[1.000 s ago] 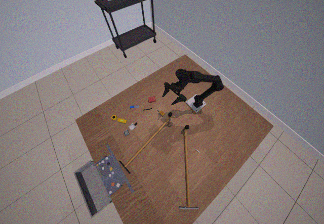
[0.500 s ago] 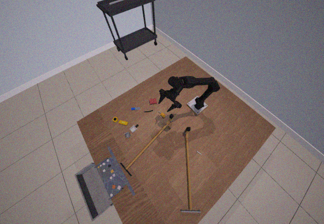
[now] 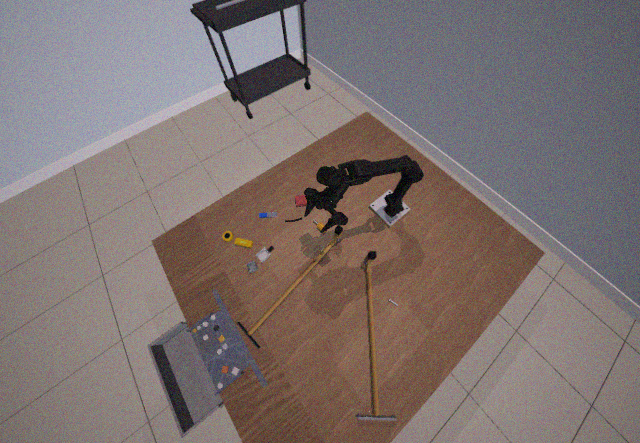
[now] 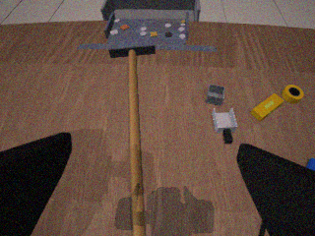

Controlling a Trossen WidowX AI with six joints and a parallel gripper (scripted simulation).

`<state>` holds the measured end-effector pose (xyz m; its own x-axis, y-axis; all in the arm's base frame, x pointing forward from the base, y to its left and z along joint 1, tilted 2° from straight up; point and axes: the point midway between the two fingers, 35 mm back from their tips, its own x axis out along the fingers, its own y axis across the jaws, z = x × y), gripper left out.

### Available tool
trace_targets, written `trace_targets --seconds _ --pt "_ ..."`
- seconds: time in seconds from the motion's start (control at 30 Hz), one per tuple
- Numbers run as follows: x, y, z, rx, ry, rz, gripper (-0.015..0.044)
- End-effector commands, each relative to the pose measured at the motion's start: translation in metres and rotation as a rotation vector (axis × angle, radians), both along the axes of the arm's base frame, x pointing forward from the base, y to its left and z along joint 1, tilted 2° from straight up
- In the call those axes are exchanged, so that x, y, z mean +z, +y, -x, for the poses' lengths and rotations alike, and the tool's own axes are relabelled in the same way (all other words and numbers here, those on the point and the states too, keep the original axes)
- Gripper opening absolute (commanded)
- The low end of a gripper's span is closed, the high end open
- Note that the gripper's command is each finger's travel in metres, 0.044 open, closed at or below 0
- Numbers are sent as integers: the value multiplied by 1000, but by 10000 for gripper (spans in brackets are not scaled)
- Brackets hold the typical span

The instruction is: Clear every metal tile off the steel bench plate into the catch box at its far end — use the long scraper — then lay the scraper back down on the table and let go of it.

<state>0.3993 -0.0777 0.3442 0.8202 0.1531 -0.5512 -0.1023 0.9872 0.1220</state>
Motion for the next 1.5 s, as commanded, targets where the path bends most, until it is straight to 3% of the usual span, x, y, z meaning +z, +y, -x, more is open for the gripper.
trace_targets --seconds 0.0,1.47 --pt "-12 1 -15 3 41 6 440" --pt "-143 56 -124 57 379 113 440"
